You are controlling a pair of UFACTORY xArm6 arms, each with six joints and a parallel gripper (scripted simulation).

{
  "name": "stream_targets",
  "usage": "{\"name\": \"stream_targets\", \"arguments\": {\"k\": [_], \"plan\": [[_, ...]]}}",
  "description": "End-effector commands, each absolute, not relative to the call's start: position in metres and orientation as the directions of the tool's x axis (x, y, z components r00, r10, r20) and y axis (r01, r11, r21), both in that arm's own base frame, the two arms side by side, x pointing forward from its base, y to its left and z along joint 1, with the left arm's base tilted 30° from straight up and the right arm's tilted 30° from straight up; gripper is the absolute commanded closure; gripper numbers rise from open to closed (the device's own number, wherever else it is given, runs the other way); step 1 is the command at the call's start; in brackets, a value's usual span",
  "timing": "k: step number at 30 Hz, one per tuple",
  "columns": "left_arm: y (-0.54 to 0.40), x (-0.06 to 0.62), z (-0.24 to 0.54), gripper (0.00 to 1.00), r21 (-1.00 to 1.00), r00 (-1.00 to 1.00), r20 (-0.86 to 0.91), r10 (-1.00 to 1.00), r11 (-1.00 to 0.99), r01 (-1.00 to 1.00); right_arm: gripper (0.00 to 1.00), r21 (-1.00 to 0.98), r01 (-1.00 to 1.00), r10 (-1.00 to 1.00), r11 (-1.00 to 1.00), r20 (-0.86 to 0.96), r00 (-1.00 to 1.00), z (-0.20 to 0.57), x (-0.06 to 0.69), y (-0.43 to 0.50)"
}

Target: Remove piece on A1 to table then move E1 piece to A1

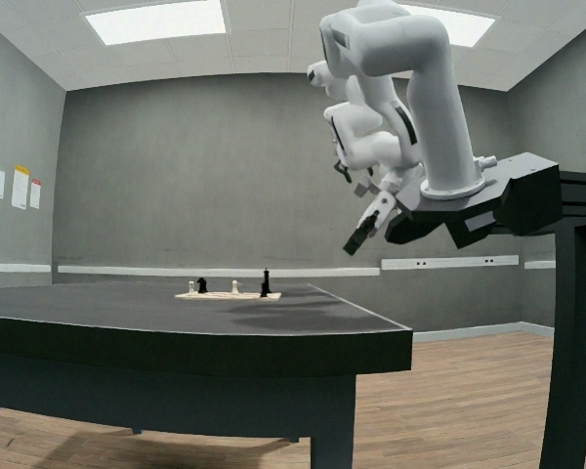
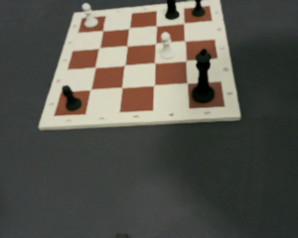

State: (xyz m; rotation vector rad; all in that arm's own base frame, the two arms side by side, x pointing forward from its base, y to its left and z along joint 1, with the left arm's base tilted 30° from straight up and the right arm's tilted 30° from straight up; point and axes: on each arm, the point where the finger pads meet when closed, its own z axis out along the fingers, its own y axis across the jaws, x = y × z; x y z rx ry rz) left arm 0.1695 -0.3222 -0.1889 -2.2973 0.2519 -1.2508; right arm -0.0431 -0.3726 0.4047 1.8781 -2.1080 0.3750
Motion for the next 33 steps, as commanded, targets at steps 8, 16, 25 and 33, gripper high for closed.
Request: {"name": "stream_targets", "arguments": {"k": [8, 16, 25, 33], "plan": [[-0.277, 0.13, -0.21, 0.0, -0.427, 0.394, 0.833, -0.388, -0.904, 0.012, 0.0, 0.0, -0.993, -0.916, 0.115, 0.388, -0.106, 0.406, -0.043, -0.373], [-0.273, 0.128, -0.212, 0.0, -0.418, 0.378, 0.841, -0.386, -0.908, 0.003, 0.0, 0.0, -0.993, -0.916, 0.115, 0.388, -0.106, 0.406, -0.043, -0.373], [-0.273, 0.128, -0.212, 0.0, -0.418, 0.378, 0.841, -0.386, -0.908, 0.003, 0.0, 0.0, -0.993, -0.916, 0.115, 0.388, -0.106, 0.406, -0.043, -0.373], [-0.273, 0.128, -0.212, 0.0, -0.418, 0.378, 0.841, -0.386, -0.908, 0.003, 0.0, 0.0, -0.993, -0.916, 0.115, 0.388, -0.106, 0.406, -0.043, -0.373]]}}
